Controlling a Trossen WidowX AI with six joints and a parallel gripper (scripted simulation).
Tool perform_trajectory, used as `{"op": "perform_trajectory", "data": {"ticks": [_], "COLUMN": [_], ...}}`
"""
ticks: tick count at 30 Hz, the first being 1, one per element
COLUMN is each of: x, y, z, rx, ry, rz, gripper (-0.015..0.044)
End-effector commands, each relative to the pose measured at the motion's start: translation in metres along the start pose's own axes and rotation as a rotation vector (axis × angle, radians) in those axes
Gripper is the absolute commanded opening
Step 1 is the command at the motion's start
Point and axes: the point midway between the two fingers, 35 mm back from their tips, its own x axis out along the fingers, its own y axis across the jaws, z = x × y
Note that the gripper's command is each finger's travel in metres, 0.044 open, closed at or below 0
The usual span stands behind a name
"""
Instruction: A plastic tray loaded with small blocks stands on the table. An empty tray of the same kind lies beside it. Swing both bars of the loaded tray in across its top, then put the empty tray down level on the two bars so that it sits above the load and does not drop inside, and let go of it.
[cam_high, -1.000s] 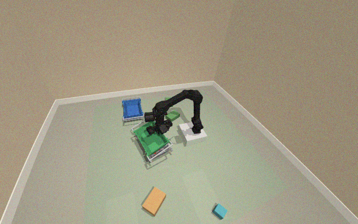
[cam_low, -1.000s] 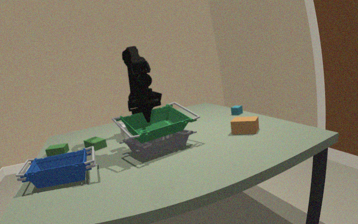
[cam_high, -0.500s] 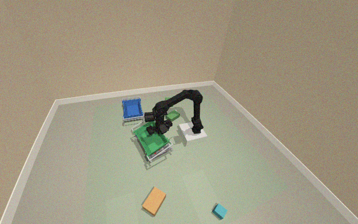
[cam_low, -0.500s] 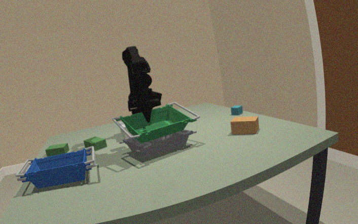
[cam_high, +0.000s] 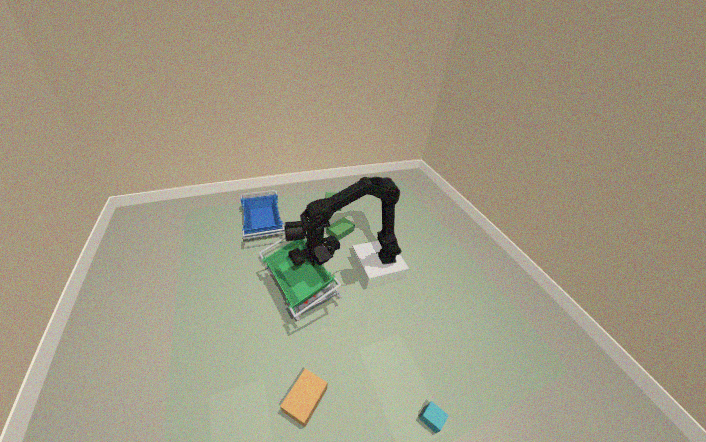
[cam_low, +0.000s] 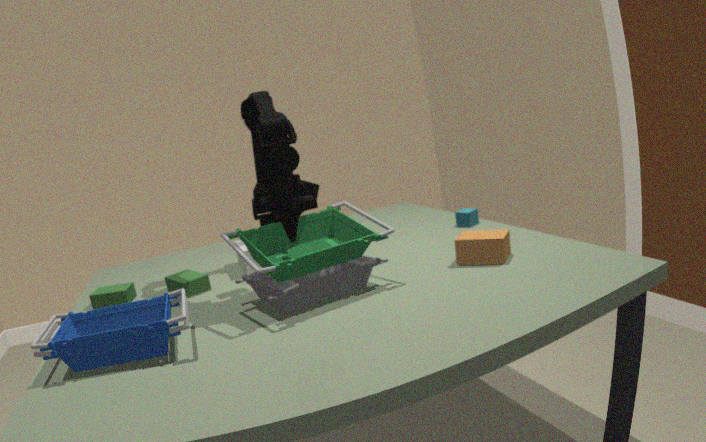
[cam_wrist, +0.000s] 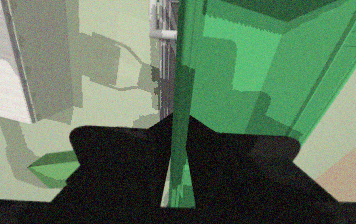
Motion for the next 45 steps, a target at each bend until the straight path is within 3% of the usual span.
{"op": "perform_trajectory", "data": {"ticks": [1,45], "x": [0.0039,0.011], "y": [0.0032,0.0091], "z": [0.0001,0.0003], "rx": [-0.001,-0.003], "ry": [0.0,0.001], "rz": [0.009,0.024], "gripper": [0.0,0.0]}}
